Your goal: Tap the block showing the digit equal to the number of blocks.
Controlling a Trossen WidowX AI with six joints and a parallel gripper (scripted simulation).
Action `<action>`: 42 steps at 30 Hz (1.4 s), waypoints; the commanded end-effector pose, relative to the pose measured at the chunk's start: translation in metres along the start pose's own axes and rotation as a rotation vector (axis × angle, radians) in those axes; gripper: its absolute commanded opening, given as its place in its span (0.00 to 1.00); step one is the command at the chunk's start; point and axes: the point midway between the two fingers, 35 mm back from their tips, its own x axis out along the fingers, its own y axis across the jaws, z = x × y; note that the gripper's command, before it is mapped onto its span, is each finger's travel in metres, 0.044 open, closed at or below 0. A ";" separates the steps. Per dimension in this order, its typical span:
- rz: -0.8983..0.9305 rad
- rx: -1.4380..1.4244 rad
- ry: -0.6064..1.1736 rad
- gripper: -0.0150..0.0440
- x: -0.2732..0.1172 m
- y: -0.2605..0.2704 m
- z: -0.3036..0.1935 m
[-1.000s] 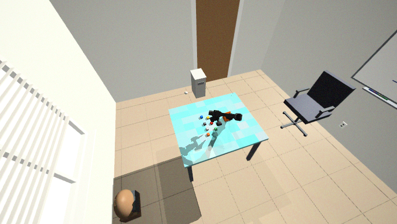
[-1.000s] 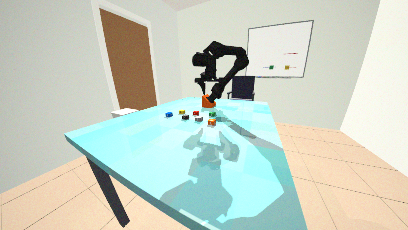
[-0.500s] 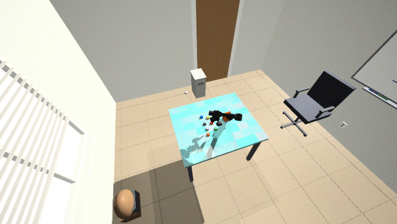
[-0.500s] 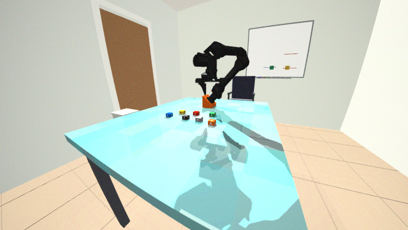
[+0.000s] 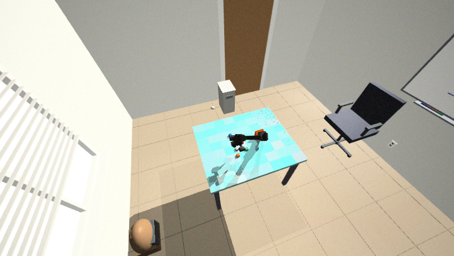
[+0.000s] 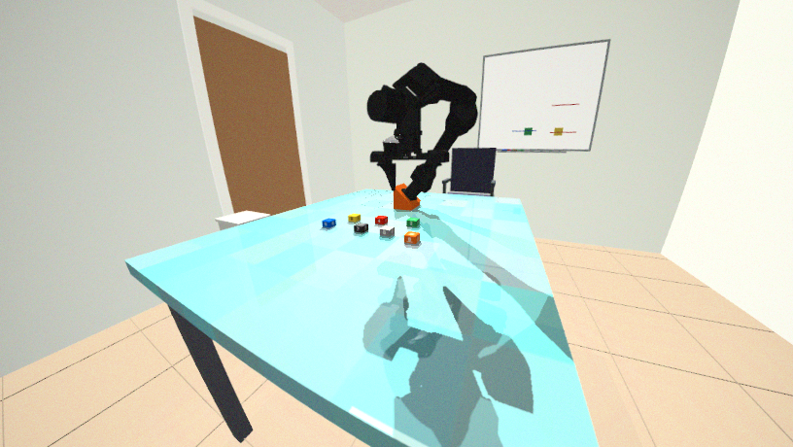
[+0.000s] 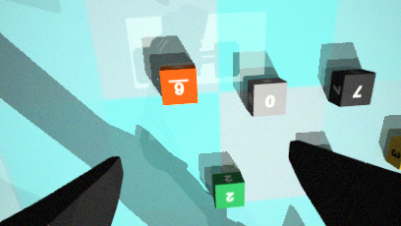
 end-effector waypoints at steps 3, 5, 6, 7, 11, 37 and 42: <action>0.004 0.009 0.002 0.93 0.002 0.005 0.009; 0.004 0.009 0.002 0.93 0.002 0.005 0.009; 0.004 0.009 0.002 0.93 0.002 0.005 0.009; 0.004 0.009 0.002 0.93 0.002 0.005 0.009; 0.004 0.009 0.002 0.93 0.002 0.005 0.009; 0.002 0.010 0.003 0.93 0.002 -0.061 -0.005; 0.002 0.010 0.003 0.93 0.002 -0.061 -0.005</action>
